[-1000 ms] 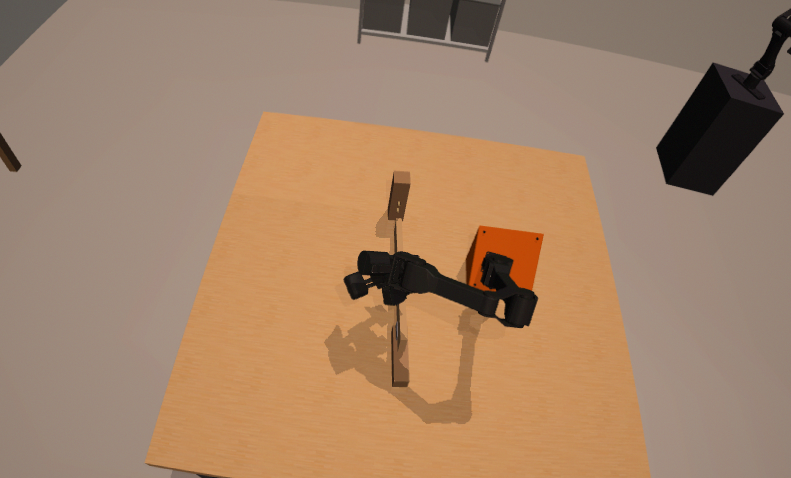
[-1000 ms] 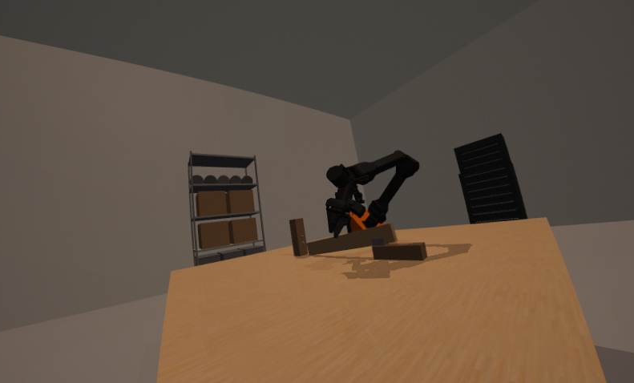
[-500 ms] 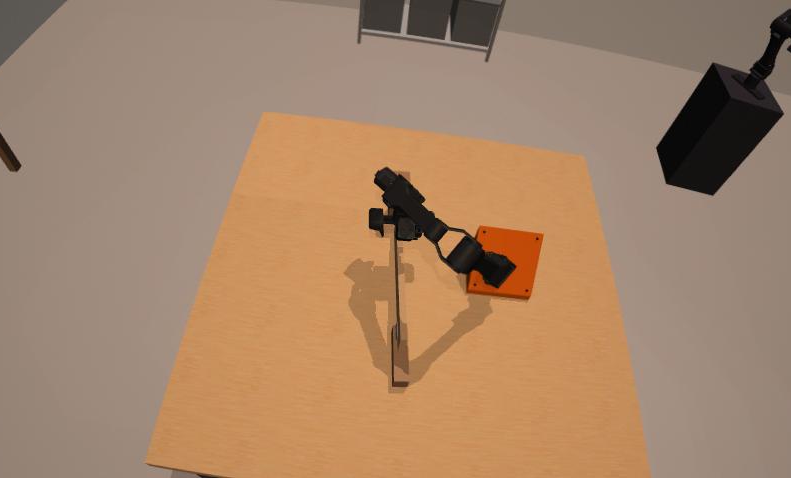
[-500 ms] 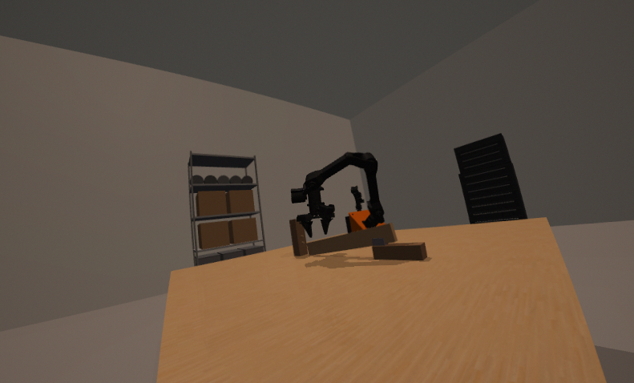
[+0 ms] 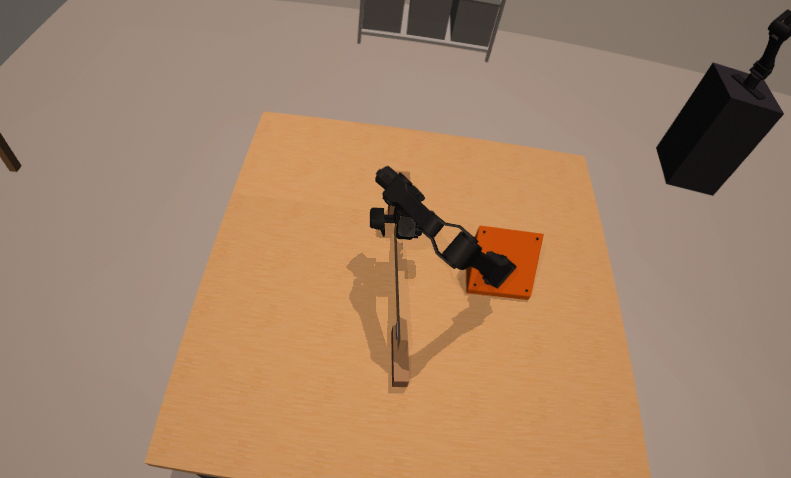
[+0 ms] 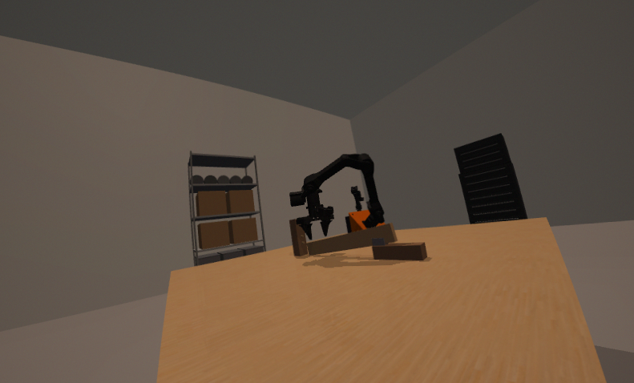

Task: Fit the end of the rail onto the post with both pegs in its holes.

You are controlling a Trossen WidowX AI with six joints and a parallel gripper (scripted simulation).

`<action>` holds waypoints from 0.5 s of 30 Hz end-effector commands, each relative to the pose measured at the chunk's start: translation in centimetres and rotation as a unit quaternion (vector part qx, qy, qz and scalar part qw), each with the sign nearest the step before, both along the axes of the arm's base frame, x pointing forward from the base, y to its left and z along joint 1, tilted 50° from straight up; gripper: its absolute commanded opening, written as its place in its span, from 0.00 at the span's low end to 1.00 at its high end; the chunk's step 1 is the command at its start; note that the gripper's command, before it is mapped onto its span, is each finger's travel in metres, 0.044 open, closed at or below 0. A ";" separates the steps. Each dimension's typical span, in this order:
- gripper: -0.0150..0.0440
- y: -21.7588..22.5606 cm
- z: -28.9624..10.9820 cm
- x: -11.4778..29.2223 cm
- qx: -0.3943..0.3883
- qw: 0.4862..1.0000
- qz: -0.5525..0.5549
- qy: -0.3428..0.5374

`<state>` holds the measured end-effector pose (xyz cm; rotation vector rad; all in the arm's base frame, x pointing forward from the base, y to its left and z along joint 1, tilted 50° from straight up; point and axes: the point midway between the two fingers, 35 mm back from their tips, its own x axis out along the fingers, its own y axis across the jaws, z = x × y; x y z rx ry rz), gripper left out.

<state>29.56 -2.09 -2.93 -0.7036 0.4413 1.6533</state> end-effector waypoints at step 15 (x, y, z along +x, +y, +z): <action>1.00 2.4 -2.0 -0.4 0.003 1.000 -0.001 0.005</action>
